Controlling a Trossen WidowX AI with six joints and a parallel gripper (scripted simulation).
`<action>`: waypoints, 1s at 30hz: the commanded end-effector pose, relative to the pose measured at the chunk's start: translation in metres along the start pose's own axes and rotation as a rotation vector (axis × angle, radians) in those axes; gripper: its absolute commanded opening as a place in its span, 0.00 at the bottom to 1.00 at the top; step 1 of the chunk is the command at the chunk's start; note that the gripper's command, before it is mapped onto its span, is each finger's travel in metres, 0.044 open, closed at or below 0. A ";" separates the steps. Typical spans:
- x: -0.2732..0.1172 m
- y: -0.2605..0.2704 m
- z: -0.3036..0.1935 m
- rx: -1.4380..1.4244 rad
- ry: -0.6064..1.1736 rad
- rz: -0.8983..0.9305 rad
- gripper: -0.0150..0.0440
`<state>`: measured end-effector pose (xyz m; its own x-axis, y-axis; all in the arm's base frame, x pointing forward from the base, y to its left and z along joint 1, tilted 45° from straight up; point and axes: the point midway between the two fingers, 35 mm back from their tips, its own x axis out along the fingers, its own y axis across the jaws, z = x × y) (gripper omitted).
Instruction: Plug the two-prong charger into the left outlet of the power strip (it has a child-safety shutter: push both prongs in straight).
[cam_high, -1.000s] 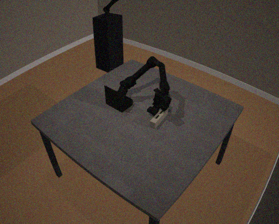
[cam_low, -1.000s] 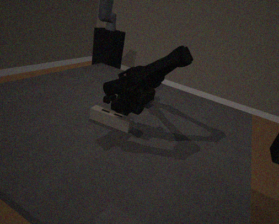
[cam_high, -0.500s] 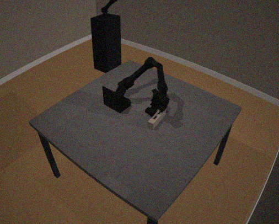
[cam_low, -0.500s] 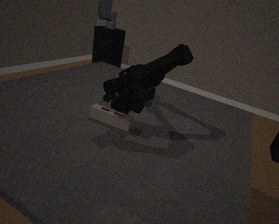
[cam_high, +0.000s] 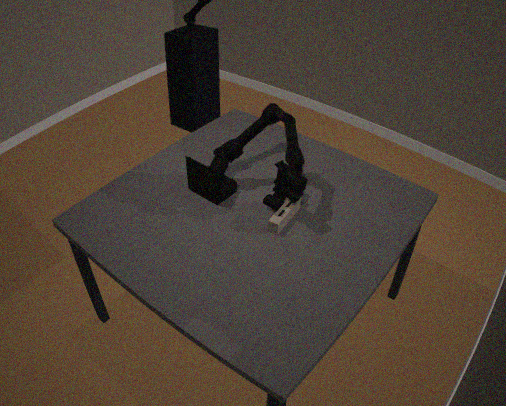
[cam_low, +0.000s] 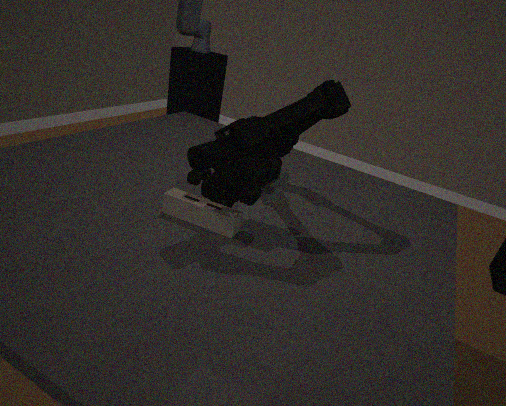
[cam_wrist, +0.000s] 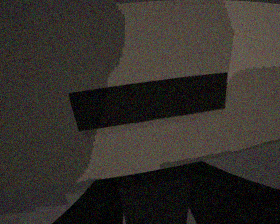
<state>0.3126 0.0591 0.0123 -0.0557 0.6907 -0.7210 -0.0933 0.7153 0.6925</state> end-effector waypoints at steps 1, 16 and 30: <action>0.000 0.000 0.000 -0.001 -0.002 0.001 0.25; 0.000 0.000 0.000 -0.001 -0.002 0.001 0.83; 0.000 0.000 -0.002 -0.005 -0.008 0.001 1.00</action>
<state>0.3125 0.0585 0.0124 -0.0493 0.6902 -0.7220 -0.0967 0.7162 0.6912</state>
